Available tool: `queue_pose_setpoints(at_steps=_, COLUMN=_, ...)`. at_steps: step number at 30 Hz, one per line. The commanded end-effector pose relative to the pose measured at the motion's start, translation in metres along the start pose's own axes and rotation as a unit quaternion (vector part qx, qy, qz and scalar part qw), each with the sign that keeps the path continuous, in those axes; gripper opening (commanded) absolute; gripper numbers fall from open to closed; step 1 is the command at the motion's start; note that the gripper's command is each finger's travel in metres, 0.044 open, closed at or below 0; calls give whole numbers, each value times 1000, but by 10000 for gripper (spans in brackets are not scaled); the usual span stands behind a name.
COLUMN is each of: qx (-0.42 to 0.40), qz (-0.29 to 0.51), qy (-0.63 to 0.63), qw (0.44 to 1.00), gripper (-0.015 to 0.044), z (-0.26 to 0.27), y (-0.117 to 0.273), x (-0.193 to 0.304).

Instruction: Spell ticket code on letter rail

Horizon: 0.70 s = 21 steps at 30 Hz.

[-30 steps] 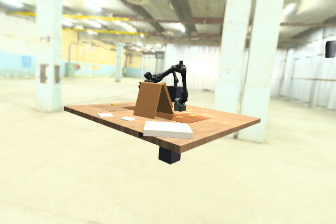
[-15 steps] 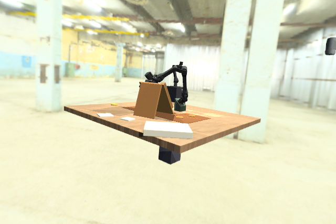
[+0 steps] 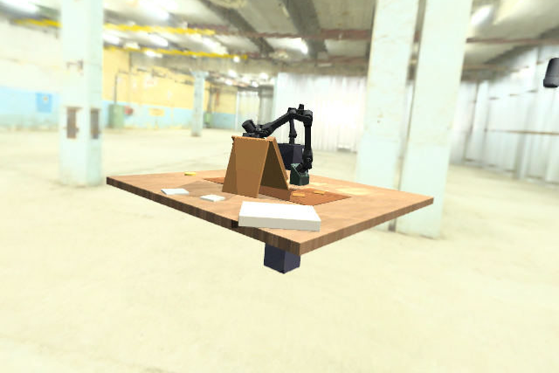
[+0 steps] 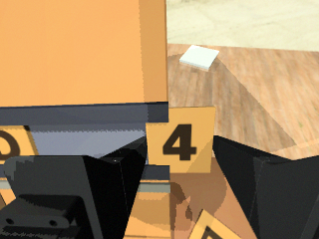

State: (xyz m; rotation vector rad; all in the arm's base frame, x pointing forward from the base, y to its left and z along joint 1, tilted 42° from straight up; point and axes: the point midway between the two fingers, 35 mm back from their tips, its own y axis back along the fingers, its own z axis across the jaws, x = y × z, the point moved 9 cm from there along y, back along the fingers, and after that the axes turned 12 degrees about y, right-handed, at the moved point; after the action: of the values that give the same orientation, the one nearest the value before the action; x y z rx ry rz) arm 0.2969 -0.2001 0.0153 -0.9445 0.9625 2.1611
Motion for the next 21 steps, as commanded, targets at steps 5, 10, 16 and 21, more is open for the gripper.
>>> queue_pose_setpoints(at_steps=5, qx=1, qz=1, qy=-1, qw=1000, gripper=0, z=6, y=0, x=-1)
queue_pose_setpoints(at_steps=10, qx=1, qz=1, qy=-1, qw=1000, gripper=0, z=8, y=0, x=-1)
queue_pose_setpoints(at_steps=16, qx=1, qz=1, qy=-1, qw=1000, gripper=0, z=11, y=0, x=-2)
queue_pose_setpoints(at_steps=21, qx=1, qz=1, qy=-1, qw=1000, gripper=0, z=14, y=0, x=-2)
